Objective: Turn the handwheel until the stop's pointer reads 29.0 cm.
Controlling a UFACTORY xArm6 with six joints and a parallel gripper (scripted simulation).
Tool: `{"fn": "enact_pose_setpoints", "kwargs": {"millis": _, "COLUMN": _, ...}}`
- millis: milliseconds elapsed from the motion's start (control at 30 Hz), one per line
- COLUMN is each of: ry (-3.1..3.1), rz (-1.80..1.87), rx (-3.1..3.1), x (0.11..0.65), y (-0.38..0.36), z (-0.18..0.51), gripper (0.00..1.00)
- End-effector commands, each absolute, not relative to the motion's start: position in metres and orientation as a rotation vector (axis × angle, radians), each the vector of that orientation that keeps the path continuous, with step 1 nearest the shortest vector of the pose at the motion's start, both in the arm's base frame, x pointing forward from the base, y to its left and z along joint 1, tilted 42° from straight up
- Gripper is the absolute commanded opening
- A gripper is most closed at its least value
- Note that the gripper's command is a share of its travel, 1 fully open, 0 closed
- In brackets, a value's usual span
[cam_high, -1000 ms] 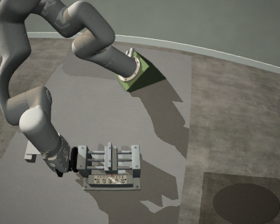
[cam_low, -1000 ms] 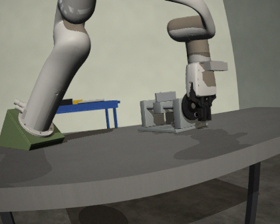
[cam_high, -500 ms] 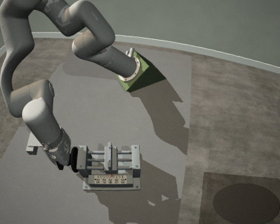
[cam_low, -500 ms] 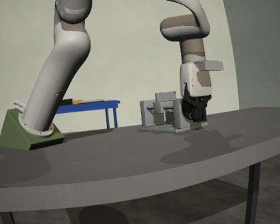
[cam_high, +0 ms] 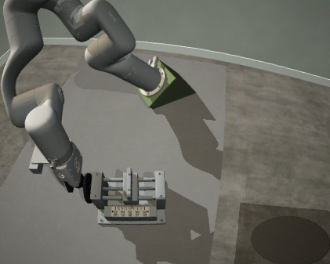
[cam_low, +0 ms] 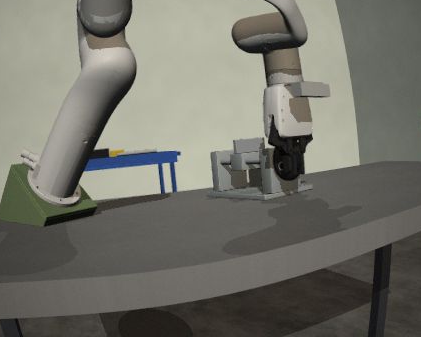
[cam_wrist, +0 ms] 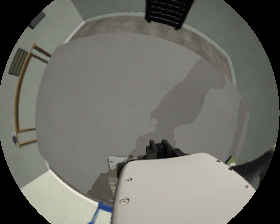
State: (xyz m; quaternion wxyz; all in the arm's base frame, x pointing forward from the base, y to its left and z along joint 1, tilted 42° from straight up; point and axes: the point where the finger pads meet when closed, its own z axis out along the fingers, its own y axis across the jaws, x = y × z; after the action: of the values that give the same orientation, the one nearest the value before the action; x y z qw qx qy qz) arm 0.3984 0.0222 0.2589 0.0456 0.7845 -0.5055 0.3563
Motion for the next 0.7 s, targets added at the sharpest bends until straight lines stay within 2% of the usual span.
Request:
{"fn": "enact_pose_setpoints", "kwargs": {"millis": 0, "ry": -1.544, "rz": 1.090, "rx": 2.395, "x": 0.393, "y": 0.025, "z": 0.265, "gripper": 0.06}}
{"fn": "enact_pose_setpoints", "kwargs": {"millis": 667, "ry": -1.544, "rz": 1.090, "rx": 2.395, "x": 0.391, "y": 0.045, "z": 0.291, "gripper": 0.06}}
